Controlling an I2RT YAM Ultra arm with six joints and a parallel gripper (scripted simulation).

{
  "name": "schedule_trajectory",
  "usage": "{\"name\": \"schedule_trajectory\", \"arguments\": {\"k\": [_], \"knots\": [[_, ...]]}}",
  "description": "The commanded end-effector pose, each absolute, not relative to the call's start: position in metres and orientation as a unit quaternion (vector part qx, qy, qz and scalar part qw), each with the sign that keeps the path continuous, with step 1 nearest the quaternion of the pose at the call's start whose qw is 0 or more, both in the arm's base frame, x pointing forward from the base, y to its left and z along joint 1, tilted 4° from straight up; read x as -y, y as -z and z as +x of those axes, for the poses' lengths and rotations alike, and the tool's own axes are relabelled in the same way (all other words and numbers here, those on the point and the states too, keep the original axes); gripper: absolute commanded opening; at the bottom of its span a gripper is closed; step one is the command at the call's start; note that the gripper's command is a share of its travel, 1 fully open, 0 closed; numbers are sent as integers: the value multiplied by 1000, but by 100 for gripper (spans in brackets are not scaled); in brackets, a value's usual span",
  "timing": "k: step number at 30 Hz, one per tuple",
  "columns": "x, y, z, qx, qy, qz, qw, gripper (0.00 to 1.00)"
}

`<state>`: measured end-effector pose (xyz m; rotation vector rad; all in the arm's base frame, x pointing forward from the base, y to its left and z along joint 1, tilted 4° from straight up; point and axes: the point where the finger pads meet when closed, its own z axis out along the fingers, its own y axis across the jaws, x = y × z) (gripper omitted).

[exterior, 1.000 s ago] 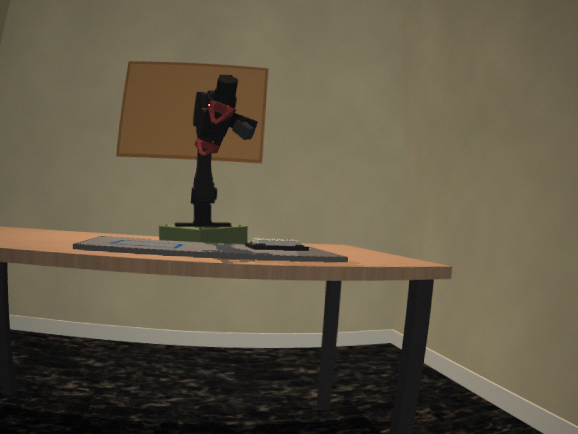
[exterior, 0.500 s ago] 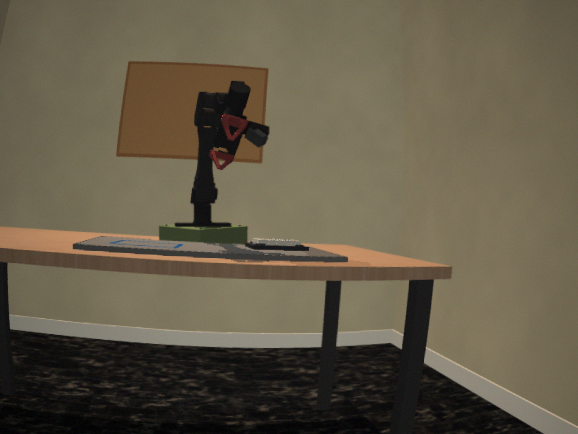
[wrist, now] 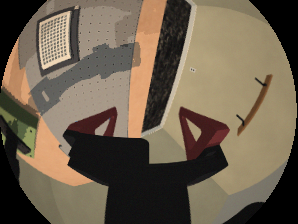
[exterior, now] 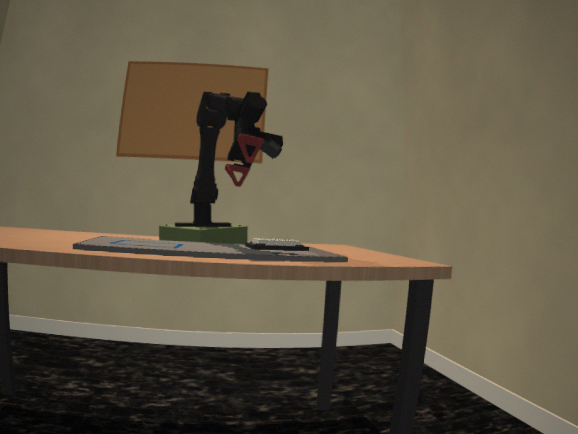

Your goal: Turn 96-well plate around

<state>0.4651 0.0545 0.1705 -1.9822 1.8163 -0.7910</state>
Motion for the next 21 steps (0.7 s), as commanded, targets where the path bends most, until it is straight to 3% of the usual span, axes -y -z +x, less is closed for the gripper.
{"name": "schedule_trajectory", "arguments": {"k": [1, 8, 21], "knots": [[-64, -173, 461, -654, 248, -694, 174, 100], [-81, -158, 452, -654, 248, -694, 174, 100], [-121, -123, 420, -676, 148, -711, 123, 100]]}}
